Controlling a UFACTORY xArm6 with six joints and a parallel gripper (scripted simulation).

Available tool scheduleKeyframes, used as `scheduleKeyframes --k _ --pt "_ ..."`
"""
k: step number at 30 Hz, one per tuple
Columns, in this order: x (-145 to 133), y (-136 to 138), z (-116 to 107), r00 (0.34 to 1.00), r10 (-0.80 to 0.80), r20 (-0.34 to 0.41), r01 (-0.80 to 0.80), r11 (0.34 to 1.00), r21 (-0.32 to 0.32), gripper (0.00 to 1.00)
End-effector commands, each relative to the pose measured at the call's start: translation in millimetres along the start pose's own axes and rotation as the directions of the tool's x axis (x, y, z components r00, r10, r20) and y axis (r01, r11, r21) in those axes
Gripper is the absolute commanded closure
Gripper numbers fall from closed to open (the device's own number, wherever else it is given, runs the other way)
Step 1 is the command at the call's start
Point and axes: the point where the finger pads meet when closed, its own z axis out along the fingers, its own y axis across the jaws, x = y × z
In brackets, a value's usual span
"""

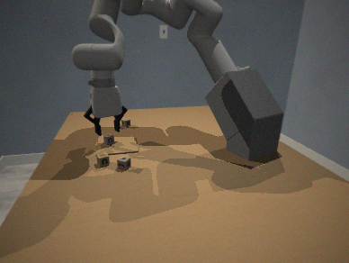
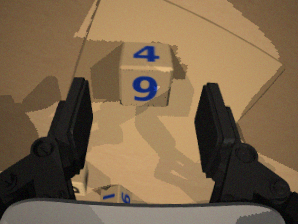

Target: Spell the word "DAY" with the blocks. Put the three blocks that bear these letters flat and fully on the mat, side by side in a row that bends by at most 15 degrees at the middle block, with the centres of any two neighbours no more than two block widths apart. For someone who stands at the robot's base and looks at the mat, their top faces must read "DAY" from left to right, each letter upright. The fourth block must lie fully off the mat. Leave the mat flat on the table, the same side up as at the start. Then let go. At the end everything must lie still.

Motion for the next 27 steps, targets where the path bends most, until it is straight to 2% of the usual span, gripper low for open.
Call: scheduleKeyframes --k 1,16,27 --pt "0 -1 -1 1.000 0.001 -0.001 -0.001 1.000 0.002 0.31" --pt "0 -1 6 1.000 0.001 -0.001 -0.001 1.000 0.002 0.31" --pt "0 -1 28 1.000 0.001 -0.001 -0.001 1.000 0.002 0.31"
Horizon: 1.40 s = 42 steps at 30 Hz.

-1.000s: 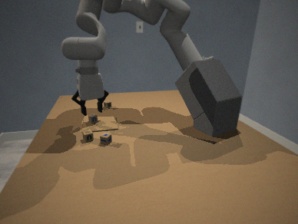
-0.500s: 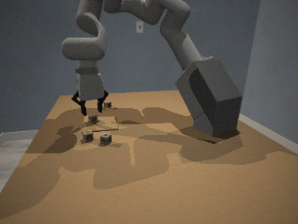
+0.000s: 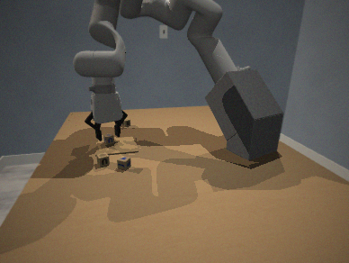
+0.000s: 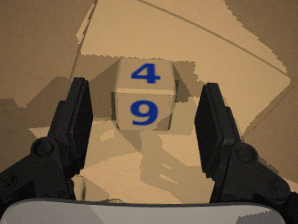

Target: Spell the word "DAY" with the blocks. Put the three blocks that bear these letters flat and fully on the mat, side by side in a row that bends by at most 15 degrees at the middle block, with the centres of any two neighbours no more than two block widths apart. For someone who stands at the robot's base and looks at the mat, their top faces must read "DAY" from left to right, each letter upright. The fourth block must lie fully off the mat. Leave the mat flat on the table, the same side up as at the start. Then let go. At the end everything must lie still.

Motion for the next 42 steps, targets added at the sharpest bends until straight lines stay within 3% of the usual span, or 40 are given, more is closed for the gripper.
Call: scheduleKeyframes --k 1,42 --pt "0.4 -1.3 9.1 1.000 0.001 -0.001 -0.001 1.000 0.003 0.31" --pt "0.4 -1.4 13.2 1.000 0.001 -0.001 -0.001 1.000 0.003 0.31"
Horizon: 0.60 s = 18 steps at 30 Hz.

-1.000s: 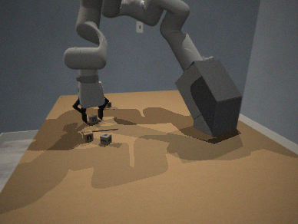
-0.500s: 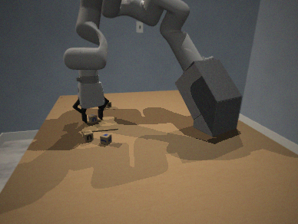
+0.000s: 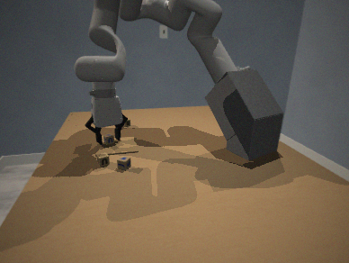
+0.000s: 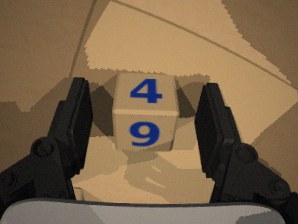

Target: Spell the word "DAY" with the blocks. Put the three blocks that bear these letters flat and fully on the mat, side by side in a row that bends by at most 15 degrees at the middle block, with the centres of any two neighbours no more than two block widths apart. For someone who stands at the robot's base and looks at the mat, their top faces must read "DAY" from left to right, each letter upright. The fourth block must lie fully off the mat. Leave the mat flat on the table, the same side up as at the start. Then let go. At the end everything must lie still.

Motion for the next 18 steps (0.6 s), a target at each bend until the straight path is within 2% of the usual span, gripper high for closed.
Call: scheduleKeyframes --k 1,3,4,18 --pt "0.3 -1.1 -1.0 1.000 0.001 -0.001 -0.001 1.000 0.002 0.31" --pt "0.3 -1.1 -1.0 1.000 0.001 -0.001 -0.001 1.000 0.002 0.31" --pt "0.3 -1.1 -1.0 1.000 0.001 -0.001 -0.001 1.000 0.002 0.53" --pt "0.3 -1.1 -1.0 1.000 0.001 -0.001 -0.001 1.000 0.002 0.53"
